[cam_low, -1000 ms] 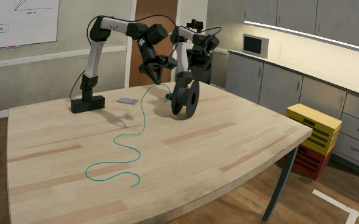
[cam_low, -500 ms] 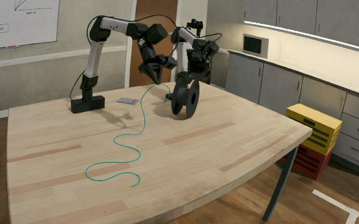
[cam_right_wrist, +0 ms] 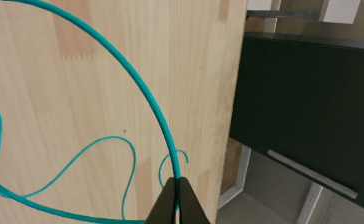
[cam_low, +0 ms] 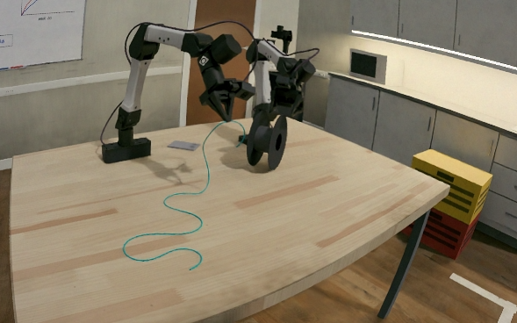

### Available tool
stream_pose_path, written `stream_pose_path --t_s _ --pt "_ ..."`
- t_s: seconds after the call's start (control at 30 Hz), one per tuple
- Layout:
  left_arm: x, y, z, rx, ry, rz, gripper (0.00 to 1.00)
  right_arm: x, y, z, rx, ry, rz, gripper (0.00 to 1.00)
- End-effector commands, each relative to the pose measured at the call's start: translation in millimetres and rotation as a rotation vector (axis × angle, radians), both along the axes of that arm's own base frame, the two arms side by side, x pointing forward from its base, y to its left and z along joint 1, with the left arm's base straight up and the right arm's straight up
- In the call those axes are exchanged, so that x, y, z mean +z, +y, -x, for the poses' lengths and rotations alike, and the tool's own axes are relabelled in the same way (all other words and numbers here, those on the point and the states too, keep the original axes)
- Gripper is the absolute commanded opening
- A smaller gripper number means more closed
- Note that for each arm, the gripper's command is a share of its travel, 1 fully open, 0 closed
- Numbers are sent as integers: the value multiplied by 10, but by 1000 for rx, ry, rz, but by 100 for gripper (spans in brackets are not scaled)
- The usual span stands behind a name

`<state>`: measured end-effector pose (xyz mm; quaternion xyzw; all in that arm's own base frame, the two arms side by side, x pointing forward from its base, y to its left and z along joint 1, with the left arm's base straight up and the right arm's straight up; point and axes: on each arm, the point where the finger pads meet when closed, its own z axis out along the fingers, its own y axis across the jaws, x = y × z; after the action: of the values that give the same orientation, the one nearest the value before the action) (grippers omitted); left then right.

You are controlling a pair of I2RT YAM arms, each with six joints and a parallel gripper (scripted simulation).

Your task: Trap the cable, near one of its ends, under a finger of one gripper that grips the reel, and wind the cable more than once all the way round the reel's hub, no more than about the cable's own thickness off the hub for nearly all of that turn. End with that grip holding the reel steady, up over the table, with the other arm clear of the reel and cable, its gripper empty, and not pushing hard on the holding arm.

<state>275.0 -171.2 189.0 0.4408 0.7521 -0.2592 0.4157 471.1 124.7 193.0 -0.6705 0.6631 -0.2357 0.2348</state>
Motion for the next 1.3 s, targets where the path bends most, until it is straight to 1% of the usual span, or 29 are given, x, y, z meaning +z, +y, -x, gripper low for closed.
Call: stream_pose_path --t_s 0.0,0.13,0.23,0.3,0.33,0.4,0.53,0.6,0.67,0.8,0.87,0.97,1.17,1.27 --pt "67 3 5 3 -36 12 75 26 -4 -3 -5 -13 -1 0" --pt "89 15 9 -3 -48 14 75 14 12 -7 -4 -13 -1 0" --pt "89 13 14 -2 -48 14 75 26 72 78 -6 -8 2 0" --pt "89 13 14 -2 -48 14 75 26 72 78 -6 -8 2 0" --pt "101 5 16 -2 -50 15 75 129 111 90 -6 -25 -4 0" --pt "64 -6 34 -3 -39 13 75 168 179 139 -6 -31 -7 0" --pt "88 1 21 3 -45 14 75 24 180 184 -10 0 6 0" --pt "78 3 22 3 -43 13 75 61 162 182 -16 -9 3 0" --pt "68 7 20 3 -41 13 75 96 264 224 -5 -16 -1 0" --pt "75 21 -1 5 -44 13 75 62 383 267 -6 -10 3 0" --pt "75 21 -1 5 -44 13 75 62 383 267 -6 -10 3 0" --pt "70 14 1 -1 -44 13 75 63 280 255 -21 -10 3 0" --pt "55 20 -10 -1 -39 13 75 143 566 307 -6 -30 -7 0" --pt "44 16 -6 -1 -36 12 75 118 573 310 -9 -25 -4 0"
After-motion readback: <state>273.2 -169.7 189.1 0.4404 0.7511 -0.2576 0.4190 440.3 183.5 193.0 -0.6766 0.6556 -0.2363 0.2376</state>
